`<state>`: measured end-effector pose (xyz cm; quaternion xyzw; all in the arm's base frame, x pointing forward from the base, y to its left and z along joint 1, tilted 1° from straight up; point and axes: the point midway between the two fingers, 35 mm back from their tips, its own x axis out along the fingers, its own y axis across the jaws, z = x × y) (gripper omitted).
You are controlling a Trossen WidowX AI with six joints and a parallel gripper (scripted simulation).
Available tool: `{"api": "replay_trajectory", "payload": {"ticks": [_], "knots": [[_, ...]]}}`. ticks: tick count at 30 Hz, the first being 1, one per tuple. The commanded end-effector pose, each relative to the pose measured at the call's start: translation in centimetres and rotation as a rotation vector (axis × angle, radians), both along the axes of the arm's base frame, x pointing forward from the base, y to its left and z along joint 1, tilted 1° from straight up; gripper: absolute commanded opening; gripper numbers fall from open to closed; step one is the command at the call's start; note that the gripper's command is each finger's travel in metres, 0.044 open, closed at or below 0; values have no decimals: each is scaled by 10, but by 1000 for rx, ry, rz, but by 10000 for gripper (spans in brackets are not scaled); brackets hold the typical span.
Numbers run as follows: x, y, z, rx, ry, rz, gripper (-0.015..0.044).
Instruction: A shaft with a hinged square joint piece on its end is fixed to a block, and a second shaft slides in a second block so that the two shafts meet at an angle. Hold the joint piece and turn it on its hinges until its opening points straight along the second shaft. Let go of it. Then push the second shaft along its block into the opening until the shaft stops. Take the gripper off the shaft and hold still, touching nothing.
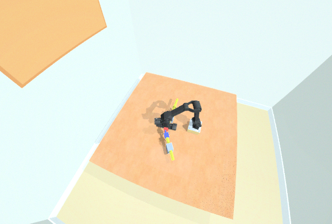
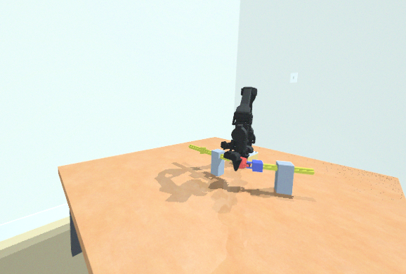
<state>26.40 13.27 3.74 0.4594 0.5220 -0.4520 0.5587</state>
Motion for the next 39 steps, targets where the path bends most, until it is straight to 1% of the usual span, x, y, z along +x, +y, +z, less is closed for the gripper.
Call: {"api": "replay_trajectory", "payload": {"ticks": [1,34,35,36,39], "knots": [[0,-1,-1,-4,-1,-3,182],[0,-1,-1,-4,-1,-3,182],[0,0,0,0,0,0,156],[0,0,0,0,0,0,147],[0,0,0,0,0,0,147]]}}
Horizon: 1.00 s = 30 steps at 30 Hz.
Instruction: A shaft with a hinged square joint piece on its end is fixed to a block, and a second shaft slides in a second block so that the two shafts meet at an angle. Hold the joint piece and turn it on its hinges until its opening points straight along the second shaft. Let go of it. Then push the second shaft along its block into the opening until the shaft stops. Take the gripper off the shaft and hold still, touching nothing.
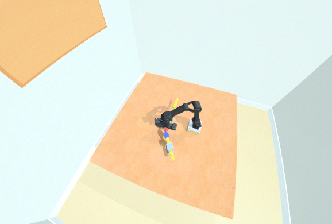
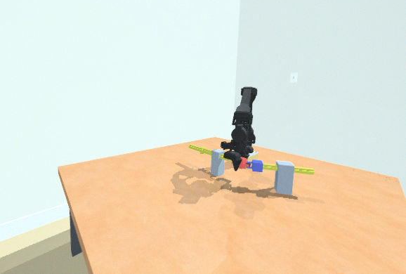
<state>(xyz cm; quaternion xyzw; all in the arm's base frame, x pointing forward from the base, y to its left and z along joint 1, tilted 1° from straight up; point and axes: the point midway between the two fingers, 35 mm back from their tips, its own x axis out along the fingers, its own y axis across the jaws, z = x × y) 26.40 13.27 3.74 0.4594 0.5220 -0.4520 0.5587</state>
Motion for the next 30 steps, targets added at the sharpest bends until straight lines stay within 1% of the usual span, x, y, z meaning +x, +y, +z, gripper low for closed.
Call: {"api": "replay_trajectory", "payload": {"ticks": [1,2,7,8,14,20,30], "knots": [[0,0,0,0,0,0,147],[0,0,0,0,0,0,147],[0,0,0,0,0,0,16],[0,0,0,0,0,0,0],[-1,0,0,6,1,-12,0],[-5,-1,-2,54,8,-98,0],[-5,0,-2,59,7,-107,0]]}}
